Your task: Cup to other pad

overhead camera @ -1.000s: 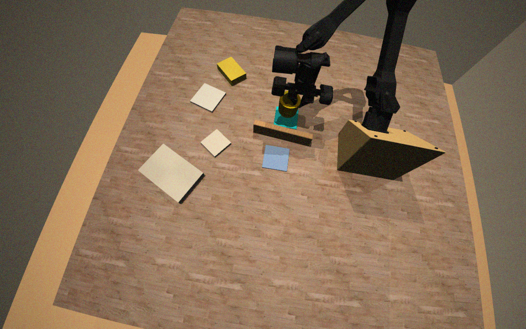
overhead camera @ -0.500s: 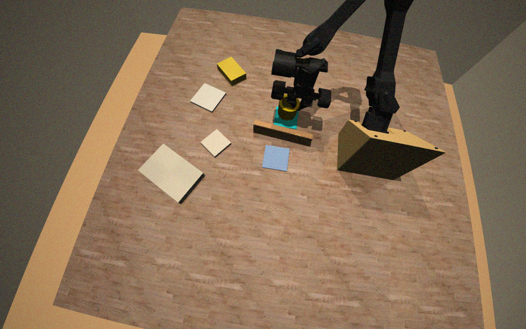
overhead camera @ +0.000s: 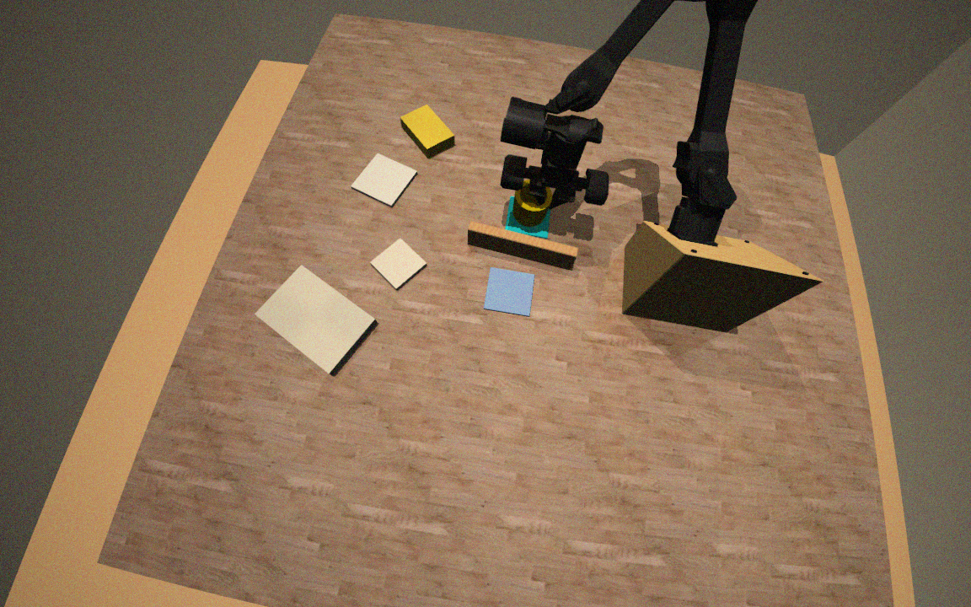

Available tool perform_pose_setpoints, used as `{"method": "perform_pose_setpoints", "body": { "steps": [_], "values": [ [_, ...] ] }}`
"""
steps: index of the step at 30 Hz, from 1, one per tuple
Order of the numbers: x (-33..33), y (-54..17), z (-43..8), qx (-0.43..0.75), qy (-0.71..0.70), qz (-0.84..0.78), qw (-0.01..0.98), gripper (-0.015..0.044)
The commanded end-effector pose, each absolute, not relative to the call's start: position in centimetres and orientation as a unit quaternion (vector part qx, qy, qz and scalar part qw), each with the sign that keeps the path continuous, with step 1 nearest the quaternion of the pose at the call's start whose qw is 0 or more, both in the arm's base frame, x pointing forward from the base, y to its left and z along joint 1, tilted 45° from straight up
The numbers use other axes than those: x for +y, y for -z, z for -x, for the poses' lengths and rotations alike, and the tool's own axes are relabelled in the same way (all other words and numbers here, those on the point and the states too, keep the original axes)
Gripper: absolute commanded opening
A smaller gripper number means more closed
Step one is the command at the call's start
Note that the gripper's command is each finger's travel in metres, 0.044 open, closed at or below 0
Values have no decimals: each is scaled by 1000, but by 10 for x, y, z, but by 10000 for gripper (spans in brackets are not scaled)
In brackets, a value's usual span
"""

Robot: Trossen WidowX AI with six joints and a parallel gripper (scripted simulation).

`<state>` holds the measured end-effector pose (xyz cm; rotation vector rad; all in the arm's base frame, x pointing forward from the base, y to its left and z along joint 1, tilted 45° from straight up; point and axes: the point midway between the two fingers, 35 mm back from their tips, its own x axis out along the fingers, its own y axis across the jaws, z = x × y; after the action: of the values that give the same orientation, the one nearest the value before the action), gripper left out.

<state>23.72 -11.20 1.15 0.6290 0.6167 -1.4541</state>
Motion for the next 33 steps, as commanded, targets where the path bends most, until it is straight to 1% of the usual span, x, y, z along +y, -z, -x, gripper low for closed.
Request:
{"method": "perform_pose_setpoints", "body": {
  "steps": [1, 15, 20, 21, 33],
  "values": [
    [-116, -8, -234, 273, 645, -273, 659, 0],
    [-114, -10, -237, 273, 643, -277, 660, 0],
    [-114, -10, -237, 273, 643, -277, 660, 131],
    [-114, -10, -237, 273, 643, -277, 660, 147],
    [-109, -14, -237, 273, 643, -277, 659, 147]
  ]
}}
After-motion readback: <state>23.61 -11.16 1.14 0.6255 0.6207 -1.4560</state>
